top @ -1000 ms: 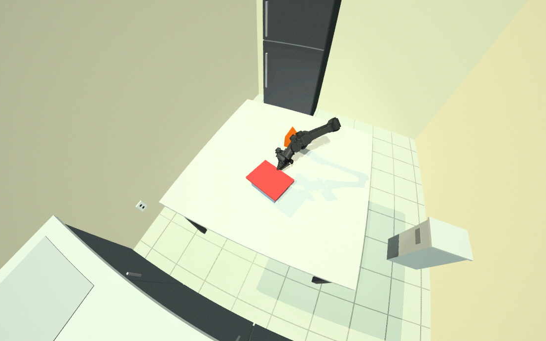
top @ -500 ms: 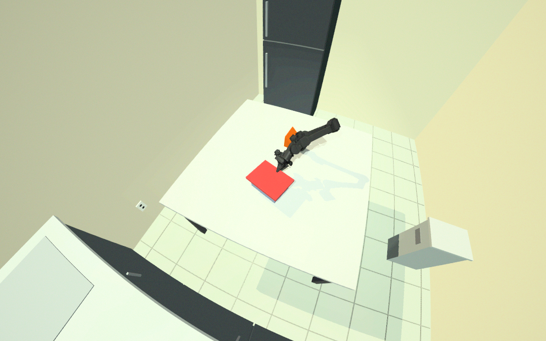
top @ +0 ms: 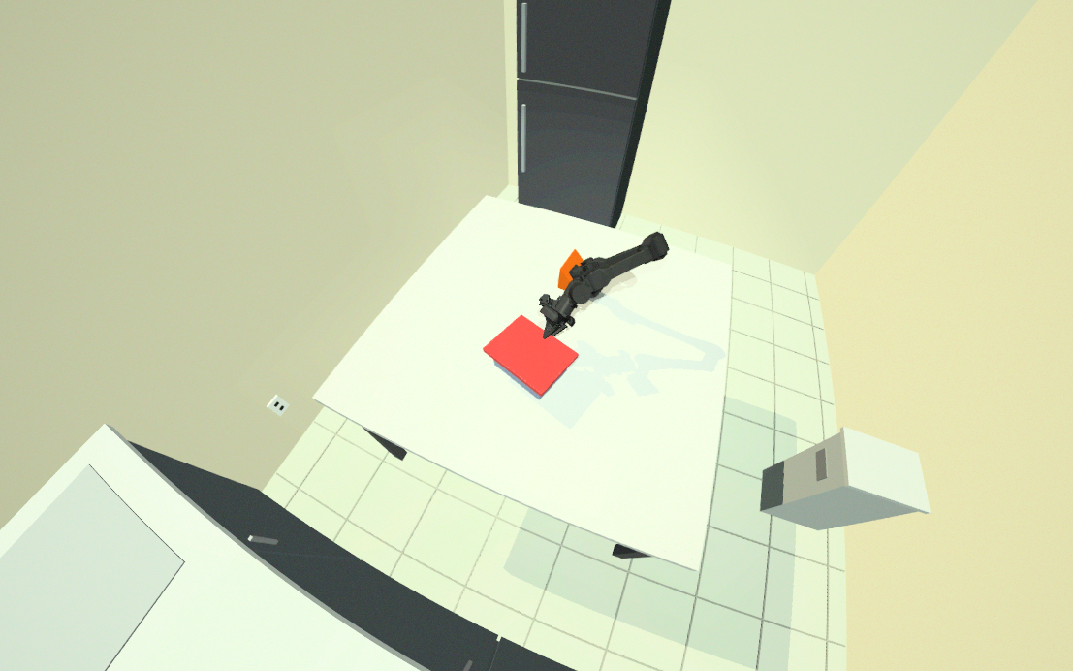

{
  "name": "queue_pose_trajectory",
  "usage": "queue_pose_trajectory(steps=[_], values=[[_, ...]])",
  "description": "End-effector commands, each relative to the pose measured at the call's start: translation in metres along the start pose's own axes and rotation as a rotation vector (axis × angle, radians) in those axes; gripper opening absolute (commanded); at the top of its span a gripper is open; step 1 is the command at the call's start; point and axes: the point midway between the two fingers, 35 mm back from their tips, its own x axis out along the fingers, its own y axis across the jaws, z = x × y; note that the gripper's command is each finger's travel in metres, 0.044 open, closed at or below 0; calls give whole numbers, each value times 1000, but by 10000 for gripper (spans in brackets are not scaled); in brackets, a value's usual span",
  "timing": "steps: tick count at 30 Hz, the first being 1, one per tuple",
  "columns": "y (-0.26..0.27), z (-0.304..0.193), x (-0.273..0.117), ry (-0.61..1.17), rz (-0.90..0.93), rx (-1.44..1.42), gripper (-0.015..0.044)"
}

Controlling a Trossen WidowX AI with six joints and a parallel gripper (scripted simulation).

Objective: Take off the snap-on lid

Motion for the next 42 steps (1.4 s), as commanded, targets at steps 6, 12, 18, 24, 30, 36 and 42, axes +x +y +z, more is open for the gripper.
queue_pose_trajectory(steps=[6,12,18,24,30,36,42], values=[[1,0,-1,0,0,0,0],[2,0,-2,0,0,0,0],[3,0,-3,0,0,0,0],[3,0,-5,0,-1,0,0],[4,0,-5,0,-1,0,0],[5,0,-6,-1,-1,0,0],[6,0,-7,-1,-1,0,0]])
